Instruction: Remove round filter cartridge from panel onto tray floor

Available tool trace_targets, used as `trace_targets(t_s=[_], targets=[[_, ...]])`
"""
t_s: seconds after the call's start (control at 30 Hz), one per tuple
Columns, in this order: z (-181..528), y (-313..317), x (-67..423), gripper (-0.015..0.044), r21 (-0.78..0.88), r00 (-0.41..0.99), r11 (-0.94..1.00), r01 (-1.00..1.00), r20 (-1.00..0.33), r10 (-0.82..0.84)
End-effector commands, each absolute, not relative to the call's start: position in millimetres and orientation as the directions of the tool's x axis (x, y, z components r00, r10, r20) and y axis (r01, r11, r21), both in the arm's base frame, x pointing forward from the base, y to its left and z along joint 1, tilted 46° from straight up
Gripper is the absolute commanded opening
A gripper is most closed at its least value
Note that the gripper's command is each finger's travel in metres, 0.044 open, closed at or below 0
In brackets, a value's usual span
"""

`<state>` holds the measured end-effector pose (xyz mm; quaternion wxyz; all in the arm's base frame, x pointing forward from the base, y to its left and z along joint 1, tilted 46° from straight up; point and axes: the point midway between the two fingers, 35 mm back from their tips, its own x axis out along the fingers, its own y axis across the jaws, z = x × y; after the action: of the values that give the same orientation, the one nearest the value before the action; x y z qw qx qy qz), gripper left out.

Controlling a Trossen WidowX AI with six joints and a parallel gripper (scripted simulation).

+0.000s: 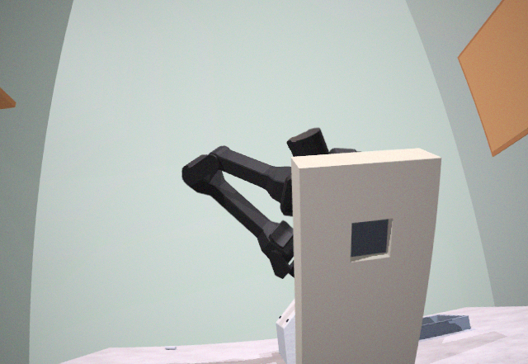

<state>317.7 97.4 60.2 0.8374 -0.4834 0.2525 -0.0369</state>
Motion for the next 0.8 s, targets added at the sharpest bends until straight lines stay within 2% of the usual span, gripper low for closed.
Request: trace_targets(t_s=[0.0,0.7,0.77], targets=[[60.1,97.9,319.0,0.0105,-0.828,0.871,0.529,-0.185,-0.387,-0.302],[56.0,94.5,328.5,0.0105,-0.828,0.871,0.529,-0.184,-0.387,-0.302],[56.4,95.0,325.8,0.0092,-0.830,0.871,0.528,-0.181,-0.384,-0.305]])
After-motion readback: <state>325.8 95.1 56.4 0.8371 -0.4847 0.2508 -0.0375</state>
